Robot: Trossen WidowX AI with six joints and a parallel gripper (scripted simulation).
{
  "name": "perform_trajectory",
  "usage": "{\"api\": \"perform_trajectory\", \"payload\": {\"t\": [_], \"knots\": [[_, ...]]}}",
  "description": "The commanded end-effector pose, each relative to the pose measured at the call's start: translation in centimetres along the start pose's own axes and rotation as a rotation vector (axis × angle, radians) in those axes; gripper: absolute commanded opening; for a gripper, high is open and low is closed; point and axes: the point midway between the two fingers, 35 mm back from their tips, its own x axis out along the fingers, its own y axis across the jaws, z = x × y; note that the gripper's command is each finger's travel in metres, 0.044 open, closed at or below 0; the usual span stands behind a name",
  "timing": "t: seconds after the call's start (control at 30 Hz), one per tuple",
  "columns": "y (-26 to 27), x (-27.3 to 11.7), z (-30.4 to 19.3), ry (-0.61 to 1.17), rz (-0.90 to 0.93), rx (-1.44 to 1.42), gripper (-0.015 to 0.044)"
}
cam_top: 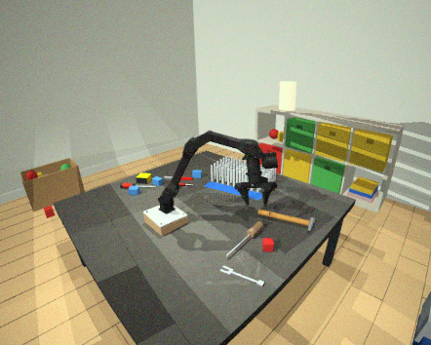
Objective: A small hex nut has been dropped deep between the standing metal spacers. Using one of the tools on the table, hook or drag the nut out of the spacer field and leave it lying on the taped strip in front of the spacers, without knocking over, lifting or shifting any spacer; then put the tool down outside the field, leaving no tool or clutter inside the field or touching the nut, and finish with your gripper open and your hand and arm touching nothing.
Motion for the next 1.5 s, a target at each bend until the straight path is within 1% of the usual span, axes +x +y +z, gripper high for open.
{"api": "perform_trajectory", "payload": {"t": [0.0, 0.1, 0.2, 0.27, 0.67, 0.77, 0.87, 1.07, 1.47], "knots": [[-0.1, 0.0, -0.3, 0.022, 0.009, -0.028, 0.0440], [0.0, 0.9, 0.0, 0.022, 0.009, -0.028, 0.0440], [1.0, 4.6, 1.2, 0.021, 0.009, -0.028, 0.0440], [1.3, 5.5, 1.5, 0.021, 0.009, -0.028, 0.0440], [1.3, 5.5, 1.5, 0.021, 0.009, -0.028, 0.0440], [1.4, 5.5, 1.3, 0.091, 0.008, -0.028, 0.0440], [1.4, 5.5, 1.3, 0.091, 0.008, -0.028, 0.0440], [1.4, 5.5, 1.3, 0.091, 0.008, -0.028, 0.0282], [1.4, 5.6, 1.3, 0.091, 0.008, -0.028, 0.0280]]}}
